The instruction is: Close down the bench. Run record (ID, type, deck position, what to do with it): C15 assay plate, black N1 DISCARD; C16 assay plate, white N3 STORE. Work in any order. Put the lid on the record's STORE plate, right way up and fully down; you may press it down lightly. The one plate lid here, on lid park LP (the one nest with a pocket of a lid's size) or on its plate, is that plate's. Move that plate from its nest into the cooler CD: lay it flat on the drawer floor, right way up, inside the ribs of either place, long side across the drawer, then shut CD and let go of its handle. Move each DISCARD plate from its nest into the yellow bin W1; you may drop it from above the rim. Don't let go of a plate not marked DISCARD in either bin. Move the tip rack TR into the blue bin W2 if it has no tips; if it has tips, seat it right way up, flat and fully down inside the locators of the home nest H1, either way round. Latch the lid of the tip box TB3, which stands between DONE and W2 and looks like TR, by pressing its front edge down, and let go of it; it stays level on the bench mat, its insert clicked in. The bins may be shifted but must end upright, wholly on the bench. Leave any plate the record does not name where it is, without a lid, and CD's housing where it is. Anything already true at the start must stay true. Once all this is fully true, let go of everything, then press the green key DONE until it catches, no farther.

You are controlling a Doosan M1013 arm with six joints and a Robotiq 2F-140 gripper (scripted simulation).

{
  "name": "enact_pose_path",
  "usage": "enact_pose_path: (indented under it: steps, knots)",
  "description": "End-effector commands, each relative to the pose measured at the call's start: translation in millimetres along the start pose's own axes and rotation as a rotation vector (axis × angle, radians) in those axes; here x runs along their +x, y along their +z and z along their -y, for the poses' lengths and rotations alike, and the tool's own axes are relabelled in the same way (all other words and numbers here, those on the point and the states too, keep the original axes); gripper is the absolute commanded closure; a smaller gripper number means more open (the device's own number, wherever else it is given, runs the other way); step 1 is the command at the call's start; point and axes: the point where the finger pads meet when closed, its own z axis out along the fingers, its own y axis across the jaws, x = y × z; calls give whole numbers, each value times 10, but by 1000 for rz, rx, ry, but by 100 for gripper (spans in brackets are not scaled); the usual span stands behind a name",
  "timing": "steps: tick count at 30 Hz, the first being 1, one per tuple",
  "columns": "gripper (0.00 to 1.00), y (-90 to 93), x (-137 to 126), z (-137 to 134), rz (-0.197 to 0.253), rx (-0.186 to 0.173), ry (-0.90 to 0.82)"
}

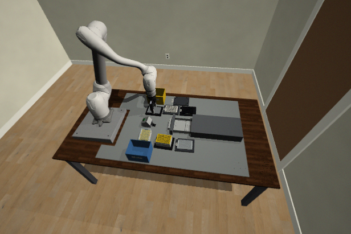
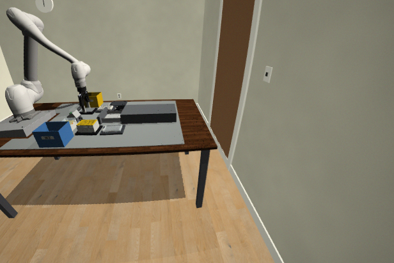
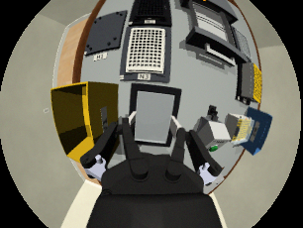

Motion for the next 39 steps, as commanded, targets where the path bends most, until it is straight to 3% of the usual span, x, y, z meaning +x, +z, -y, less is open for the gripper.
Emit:
enact_pose_path:
  steps: [1, 27, 39]
  knots:
    - [100, -7, 0, 0, 0, 0, 0]
    - [100, -81, 0, 0, 0, 0, 0]
    - [100, -227, 0, 0, 0, 0, 0]
